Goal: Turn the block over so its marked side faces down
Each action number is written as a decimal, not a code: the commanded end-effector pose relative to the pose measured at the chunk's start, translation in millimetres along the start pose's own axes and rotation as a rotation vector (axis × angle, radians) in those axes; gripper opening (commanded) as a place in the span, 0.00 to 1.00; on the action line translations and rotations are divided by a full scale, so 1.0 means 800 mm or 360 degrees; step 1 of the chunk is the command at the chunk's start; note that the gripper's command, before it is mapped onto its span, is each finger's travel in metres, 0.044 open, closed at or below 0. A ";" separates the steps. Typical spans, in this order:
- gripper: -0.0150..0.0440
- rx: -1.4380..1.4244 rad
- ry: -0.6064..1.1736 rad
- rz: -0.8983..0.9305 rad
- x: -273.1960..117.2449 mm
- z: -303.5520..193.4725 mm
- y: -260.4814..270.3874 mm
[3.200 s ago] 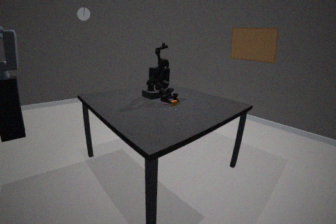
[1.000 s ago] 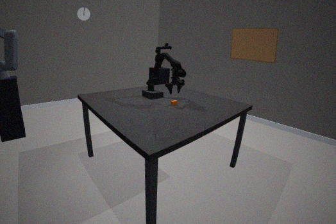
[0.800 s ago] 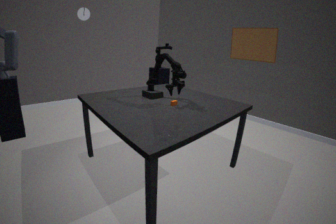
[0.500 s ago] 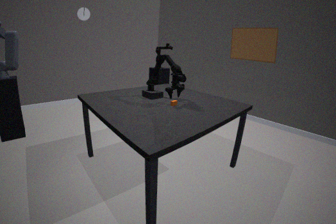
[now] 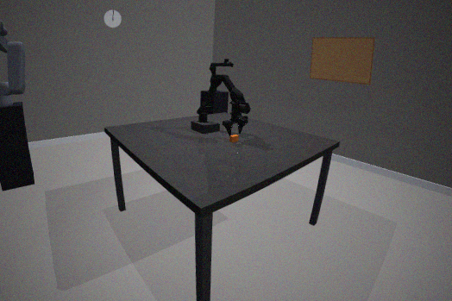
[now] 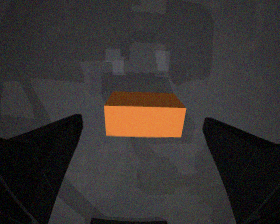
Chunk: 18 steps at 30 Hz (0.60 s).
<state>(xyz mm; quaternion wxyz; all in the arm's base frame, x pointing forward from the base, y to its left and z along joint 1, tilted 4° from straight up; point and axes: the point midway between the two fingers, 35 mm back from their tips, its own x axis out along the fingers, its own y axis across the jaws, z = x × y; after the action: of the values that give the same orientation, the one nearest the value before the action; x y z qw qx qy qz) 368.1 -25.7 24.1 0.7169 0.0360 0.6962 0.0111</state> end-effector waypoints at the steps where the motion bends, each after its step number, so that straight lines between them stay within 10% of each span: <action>1: 1.00 0.0009 0.0025 -0.0007 0.013 -0.004 -0.001; 11: 1.00 0.0009 0.0025 -0.0006 0.031 -0.005 -0.001; 18: 0.75 0.0009 0.0025 -0.0006 0.031 -0.005 -0.001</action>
<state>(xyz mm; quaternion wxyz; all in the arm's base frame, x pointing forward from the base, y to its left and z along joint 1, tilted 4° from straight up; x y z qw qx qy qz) 366.3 -24.3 2.2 0.7135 0.0363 0.6996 0.0112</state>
